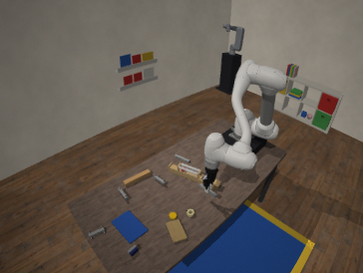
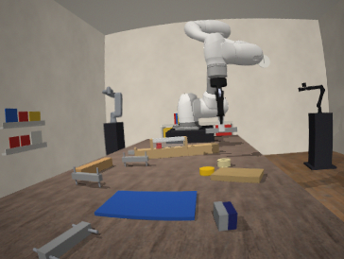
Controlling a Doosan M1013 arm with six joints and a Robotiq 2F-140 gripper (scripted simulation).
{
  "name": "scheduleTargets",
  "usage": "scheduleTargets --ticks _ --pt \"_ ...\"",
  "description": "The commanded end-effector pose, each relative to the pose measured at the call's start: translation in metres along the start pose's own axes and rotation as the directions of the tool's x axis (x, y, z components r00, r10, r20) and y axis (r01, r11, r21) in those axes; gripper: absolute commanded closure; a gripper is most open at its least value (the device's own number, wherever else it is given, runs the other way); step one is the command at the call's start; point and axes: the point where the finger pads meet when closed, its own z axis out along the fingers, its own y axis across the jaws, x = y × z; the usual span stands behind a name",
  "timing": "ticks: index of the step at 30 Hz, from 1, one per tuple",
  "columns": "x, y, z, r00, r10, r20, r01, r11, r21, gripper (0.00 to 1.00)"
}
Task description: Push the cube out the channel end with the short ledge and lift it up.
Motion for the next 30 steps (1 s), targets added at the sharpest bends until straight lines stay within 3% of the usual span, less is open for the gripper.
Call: scheduleTargets --ticks 1,3,5,8,12,16,21,30 --pt "0.0 0.0 0.0 1.0 0.0 0.0 0.0 1.0 0.0 1.0" --pt "0.008 0.009 -0.001 1.0 -0.024 0.0 0.024 1.0 0.0 1.0" --pt "0.041 0.051 -0.003 0.992 -0.126 0.0 0.126 0.992 0.0 1.0" --pt "0.064 0.09 -0.001 0.957 -0.29 0.0 0.29 0.957 0.0 1.0" --pt "0.095 0.137 0.002 0.95 -0.313 0.0 0.313 0.95 0.0 1.0" --pt "0.095 0.137 0.011 0.95 -0.313 0.0 0.313 0.95 0.0 1.0" --pt "0.096 0.137 0.04 0.95 -0.313 0.0 0.313 0.95 0.0 1.0" --pt "0.096 0.137 0.048 0.95 -0.313 0.0 0.313 0.95 0.0 1.0"
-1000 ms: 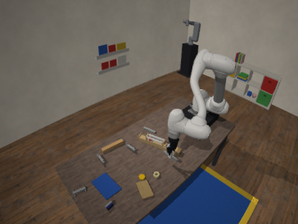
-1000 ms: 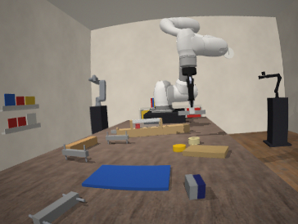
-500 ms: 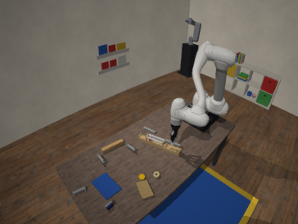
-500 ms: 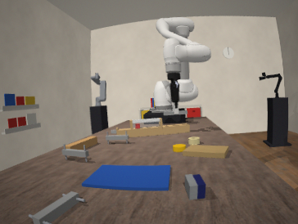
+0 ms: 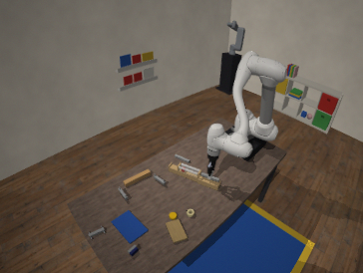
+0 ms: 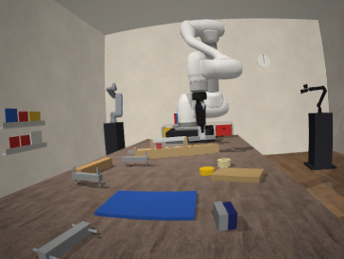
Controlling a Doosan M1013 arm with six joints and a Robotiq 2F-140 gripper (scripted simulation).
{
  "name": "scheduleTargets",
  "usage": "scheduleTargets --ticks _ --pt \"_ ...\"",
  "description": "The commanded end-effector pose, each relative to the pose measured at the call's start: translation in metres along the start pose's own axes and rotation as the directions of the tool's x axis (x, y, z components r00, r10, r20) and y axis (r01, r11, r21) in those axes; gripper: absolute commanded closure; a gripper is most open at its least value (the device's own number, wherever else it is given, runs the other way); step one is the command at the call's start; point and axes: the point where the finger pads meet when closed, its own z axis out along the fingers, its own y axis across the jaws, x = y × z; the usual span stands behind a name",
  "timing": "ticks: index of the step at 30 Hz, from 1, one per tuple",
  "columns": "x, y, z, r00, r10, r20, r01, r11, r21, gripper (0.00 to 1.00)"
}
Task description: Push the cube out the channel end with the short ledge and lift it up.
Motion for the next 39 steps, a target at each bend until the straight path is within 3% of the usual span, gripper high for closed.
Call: scheduleTargets --ticks 1,12,39 --pt "0.0 0.0 0.005 1.0 0.0 0.0 0.0 1.0 0.0 1.0" --pt "0.0 0.0 0.021 1.0 0.0 0.0 0.0 1.0 0.0 1.0" --pt "0.0 0.0 0.021 1.0 0.0 0.0 0.0 1.0 0.0 1.0"
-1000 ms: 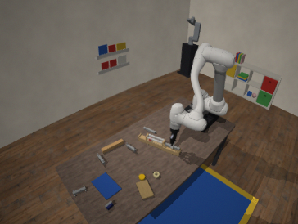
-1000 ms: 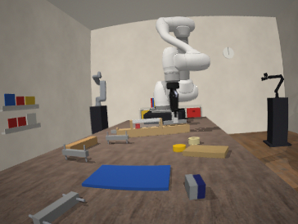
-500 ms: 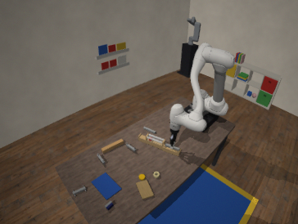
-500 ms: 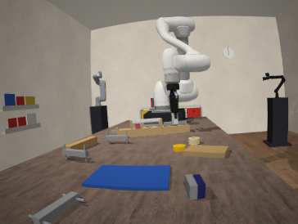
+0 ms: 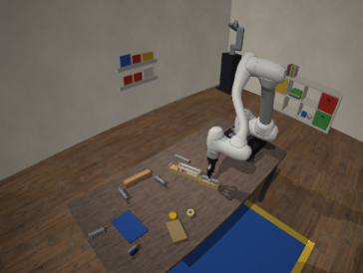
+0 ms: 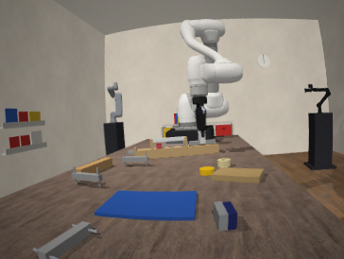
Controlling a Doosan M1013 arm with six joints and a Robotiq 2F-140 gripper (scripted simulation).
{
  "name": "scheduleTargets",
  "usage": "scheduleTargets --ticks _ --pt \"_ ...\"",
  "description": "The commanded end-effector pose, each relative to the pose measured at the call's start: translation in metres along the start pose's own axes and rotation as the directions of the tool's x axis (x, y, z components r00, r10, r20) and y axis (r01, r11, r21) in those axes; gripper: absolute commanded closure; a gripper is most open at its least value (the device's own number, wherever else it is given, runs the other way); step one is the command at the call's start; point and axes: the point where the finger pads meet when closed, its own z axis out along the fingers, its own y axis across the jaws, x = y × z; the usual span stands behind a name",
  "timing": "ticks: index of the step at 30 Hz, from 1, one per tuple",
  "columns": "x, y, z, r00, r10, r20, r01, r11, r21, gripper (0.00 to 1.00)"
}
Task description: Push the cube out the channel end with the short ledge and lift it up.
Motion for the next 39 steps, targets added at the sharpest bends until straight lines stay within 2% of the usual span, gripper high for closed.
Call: scheduleTargets --ticks 1,19,39 --pt "0.0 0.0 0.0 1.0 0.0 0.0 0.0 1.0 0.0 1.0" --pt "0.004 0.0 0.0 1.0 0.0 0.0 0.0 1.0 0.0 1.0" --pt "0.051 0.0 0.0 1.0 0.0 0.0 0.0 1.0 0.0 1.0"
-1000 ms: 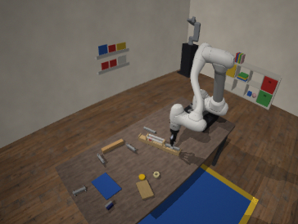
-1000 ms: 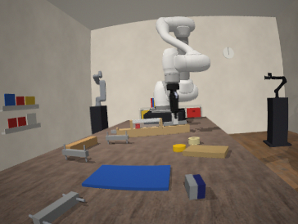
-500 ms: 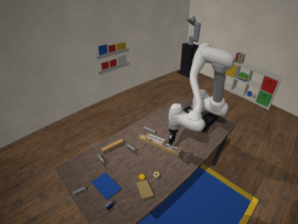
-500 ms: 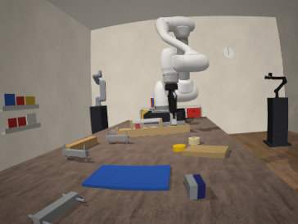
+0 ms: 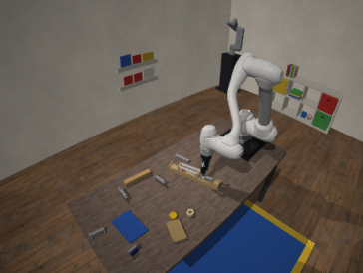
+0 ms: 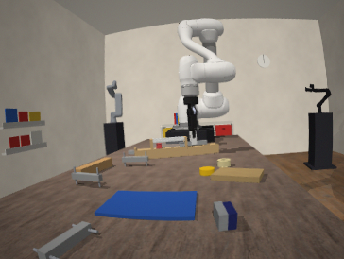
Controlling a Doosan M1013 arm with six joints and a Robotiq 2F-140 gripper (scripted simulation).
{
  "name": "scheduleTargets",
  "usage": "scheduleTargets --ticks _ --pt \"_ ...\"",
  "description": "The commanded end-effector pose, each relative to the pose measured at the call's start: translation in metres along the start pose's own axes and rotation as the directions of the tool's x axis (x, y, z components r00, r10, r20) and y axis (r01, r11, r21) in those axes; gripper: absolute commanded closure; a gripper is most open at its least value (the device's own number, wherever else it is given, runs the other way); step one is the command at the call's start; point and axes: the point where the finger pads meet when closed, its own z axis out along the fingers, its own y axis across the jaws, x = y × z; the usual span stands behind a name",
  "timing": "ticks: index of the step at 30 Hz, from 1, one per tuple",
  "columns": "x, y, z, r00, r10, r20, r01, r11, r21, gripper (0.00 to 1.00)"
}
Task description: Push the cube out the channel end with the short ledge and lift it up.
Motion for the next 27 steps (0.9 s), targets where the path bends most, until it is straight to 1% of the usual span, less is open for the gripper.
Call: scheduleTargets --ticks 1,8,27 --pt "0.0072 -0.0001 -0.0001 1.0 0.0 0.0 0.0 1.0 0.0 1.0" --pt "0.0147 0.0 -0.0001 1.0 0.0 0.0 0.0 1.0 0.0 1.0" --pt "0.015 0.0 -0.0001 1.0 0.0 0.0 0.0 1.0 0.0 1.0"
